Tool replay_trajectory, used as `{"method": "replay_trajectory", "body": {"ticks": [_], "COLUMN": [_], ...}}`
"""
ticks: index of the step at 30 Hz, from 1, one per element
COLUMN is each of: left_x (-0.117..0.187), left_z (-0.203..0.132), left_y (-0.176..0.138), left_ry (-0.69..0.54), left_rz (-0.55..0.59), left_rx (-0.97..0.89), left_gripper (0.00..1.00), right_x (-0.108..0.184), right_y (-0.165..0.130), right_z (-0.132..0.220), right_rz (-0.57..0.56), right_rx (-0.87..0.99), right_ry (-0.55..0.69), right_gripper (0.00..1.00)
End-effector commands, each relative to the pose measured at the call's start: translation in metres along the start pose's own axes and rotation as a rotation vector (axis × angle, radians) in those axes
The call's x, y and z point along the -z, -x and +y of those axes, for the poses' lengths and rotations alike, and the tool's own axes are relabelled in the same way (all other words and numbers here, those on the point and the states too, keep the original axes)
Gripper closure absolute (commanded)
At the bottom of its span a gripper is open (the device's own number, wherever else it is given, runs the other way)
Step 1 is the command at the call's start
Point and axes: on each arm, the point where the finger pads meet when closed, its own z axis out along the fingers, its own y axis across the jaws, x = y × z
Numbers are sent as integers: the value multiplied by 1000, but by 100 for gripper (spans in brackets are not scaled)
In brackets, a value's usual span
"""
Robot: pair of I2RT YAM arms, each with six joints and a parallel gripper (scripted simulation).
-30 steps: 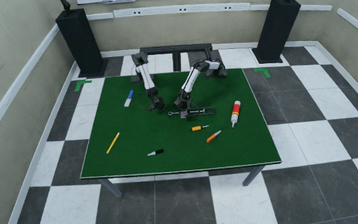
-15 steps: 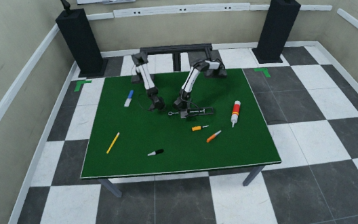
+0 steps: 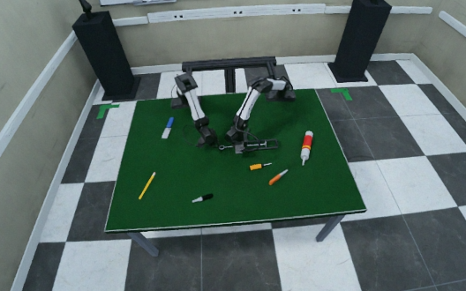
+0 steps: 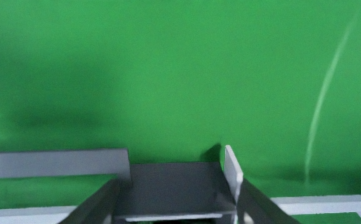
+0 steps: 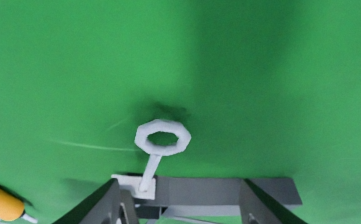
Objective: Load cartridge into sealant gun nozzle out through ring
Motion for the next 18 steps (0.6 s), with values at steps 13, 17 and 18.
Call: {"method": "replay_trajectory", "body": {"ticks": [13, 17, 18], "left_x": [12, 12, 12], "left_z": [-9, -9, -9], "left_y": [4, 4, 4], "left_ry": [-25, -25, -25], "left_rz": [-23, -23, -23], "left_rx": [-5, -5, -5], "left_gripper": [99, 99, 99], "right_x": [-44, -48, -49], "right_y": [-3, -3, -3], "right_z": [14, 14, 15], "right_rz": [-1, -1, 0], "right_rx": [4, 4, 4], "right_ry": [24, 19, 25], "right_gripper": [38, 38, 38]}}
